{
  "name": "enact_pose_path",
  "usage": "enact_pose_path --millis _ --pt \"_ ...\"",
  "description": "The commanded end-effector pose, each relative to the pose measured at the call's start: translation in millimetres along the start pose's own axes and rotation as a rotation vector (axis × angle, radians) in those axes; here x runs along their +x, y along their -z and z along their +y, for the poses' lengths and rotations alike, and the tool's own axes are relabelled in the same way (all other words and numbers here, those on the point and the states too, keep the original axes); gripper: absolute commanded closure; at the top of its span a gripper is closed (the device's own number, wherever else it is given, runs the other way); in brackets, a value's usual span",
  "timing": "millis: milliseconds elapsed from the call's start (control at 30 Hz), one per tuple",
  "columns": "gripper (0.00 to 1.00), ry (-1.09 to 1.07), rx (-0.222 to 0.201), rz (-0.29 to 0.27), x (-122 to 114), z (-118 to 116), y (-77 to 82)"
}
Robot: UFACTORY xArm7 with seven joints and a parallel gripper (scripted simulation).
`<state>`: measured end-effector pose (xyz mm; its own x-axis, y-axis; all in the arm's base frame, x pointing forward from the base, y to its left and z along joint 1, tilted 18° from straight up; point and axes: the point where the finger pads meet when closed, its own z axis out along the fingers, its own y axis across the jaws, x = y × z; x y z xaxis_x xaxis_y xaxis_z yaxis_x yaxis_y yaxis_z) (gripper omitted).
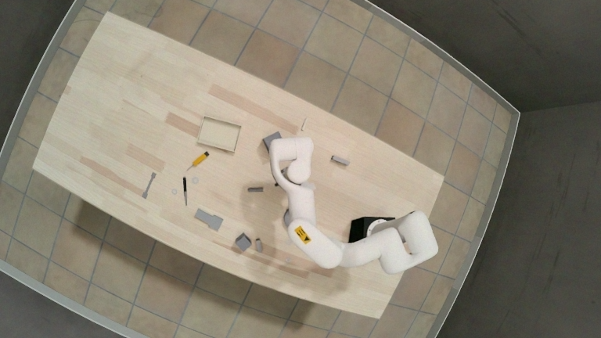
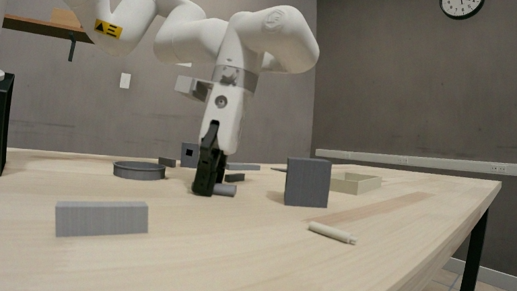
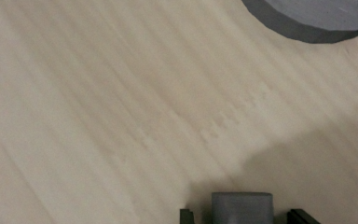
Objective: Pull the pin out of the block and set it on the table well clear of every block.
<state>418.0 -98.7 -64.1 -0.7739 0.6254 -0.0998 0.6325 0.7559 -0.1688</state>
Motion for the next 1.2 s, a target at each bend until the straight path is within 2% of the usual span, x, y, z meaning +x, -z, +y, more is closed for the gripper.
enact_pose_path --millis 0,200,533,733,1167 --pt "0.43 0.001 -0.002 -0.003 -0.5 1.0 3.3" --pt "0.43 0.000 -0.002 0.000 2.3 -0.5 16.9" --pt "0.43 0.000 -0.001 0.000 2.4 -0.8 18.4" --pt "0.43 -0.001 0.011 -0.010 3.7 -5.6 38.8" --pt "0.43 -0.001 0.010 -0.013 3.5 -4.8 43.2"
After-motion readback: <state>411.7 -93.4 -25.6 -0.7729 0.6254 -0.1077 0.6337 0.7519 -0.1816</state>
